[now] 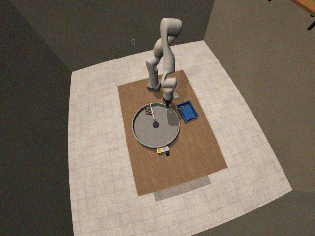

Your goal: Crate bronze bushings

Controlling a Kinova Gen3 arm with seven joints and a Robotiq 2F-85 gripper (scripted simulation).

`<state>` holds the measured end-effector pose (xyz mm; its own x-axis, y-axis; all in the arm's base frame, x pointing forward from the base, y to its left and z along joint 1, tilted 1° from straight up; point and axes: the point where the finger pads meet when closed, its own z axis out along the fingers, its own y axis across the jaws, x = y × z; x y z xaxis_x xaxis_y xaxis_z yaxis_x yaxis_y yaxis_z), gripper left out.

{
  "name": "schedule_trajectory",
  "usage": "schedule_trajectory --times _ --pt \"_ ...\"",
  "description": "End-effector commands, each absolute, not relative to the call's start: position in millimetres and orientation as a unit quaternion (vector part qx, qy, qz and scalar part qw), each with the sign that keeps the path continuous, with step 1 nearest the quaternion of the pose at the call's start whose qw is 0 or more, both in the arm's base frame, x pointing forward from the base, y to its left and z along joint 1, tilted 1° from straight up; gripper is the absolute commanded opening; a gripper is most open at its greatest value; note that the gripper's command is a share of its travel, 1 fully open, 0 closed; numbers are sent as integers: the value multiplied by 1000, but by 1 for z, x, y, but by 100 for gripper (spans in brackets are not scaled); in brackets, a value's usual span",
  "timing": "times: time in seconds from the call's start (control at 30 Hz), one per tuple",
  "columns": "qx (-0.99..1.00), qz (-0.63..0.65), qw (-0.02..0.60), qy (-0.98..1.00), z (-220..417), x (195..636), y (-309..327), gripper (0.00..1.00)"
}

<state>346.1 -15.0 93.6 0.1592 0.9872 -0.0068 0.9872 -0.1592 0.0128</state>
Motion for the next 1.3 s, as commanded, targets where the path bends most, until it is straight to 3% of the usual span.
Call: schedule_trajectory --times 0.0,0.33,0.5,0.9,1.07,1.27 --pt "778 1 6 628 94 342 -35 14" --pt "778 1 6 628 94 342 -35 14" --pt "785 2 7 620 91 328 -91 14" --pt "785 2 7 620 91 328 -91 14" --pt "791 2 7 612 88 314 -147 14" --pt "791 2 7 612 88 314 -147 14"
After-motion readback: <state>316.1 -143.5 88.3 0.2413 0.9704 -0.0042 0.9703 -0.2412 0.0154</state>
